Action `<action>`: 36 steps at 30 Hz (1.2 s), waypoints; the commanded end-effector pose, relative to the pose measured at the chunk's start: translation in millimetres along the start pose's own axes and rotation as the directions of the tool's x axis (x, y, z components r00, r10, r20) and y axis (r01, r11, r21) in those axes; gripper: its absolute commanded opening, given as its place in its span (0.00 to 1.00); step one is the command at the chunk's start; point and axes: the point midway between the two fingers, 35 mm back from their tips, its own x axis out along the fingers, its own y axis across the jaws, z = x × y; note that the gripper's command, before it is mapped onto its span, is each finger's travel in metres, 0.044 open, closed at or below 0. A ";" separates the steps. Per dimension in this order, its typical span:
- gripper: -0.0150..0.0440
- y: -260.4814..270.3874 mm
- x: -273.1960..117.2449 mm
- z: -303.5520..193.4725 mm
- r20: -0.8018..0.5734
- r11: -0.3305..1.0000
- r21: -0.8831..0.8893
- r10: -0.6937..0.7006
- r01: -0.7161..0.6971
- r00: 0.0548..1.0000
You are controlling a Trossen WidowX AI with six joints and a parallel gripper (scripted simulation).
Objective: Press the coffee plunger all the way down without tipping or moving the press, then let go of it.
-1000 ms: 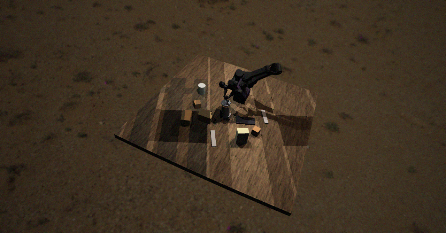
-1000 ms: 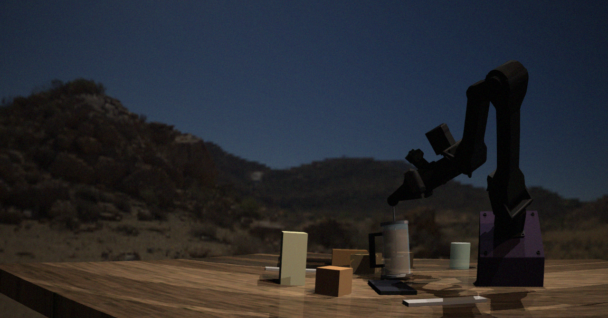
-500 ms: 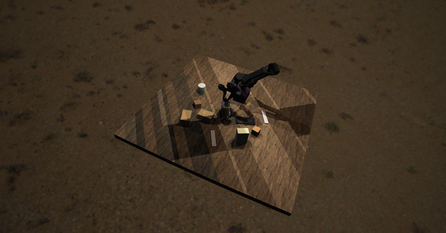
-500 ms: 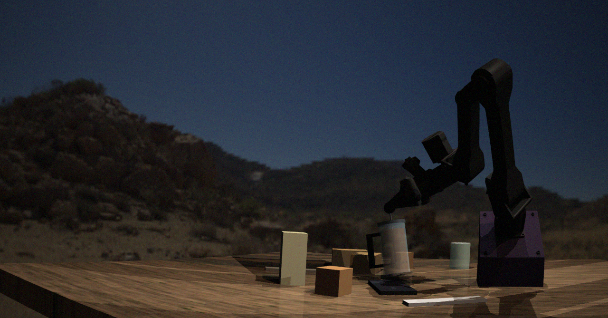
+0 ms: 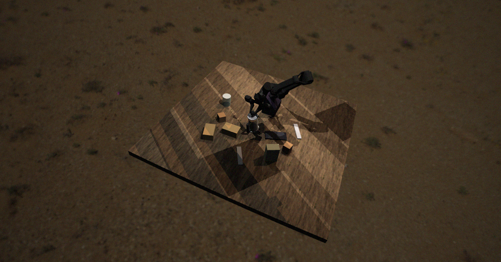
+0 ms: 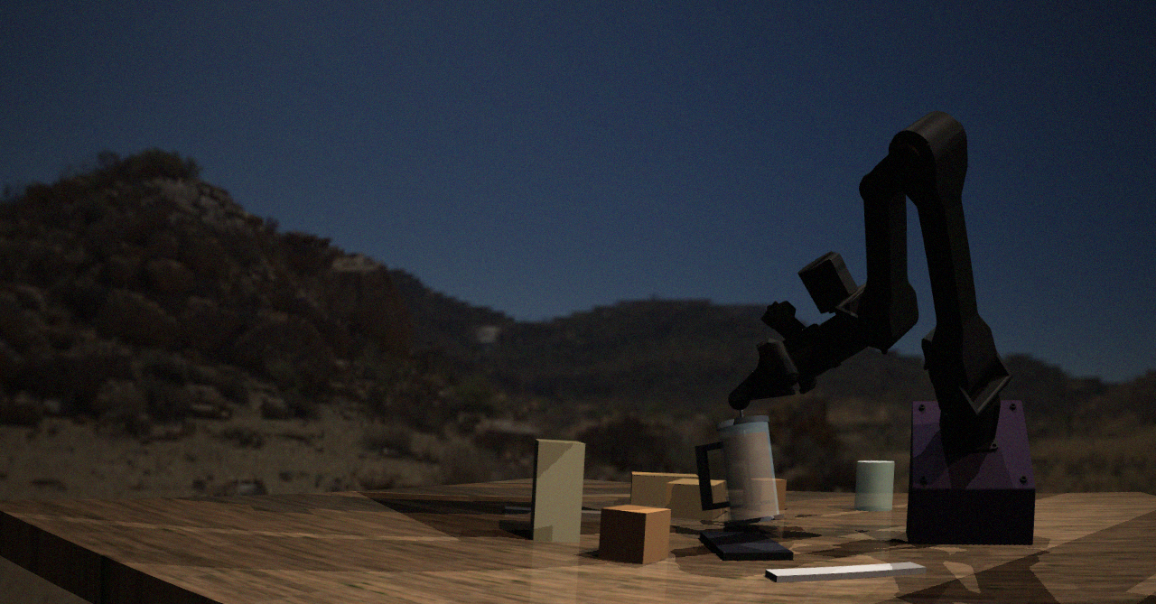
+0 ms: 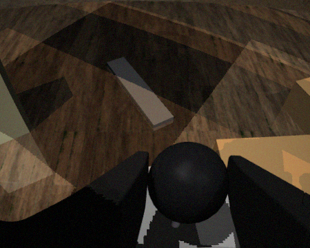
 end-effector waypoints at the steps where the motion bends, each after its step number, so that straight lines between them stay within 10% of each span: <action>1: 0.45 0.0 1.9 -3.7 -0.015 1.000 0.014 0.003 -0.003 1.000; 19: 0.45 -0.9 1.6 0.7 -0.002 1.000 0.005 0.001 -0.001 1.000; 31: 0.99 -0.9 1.6 0.7 -0.002 1.000 0.005 0.001 -0.001 1.000; 36: 1.00 0.7 1.7 6.2 0.005 1.000 -0.014 0.006 -0.006 1.000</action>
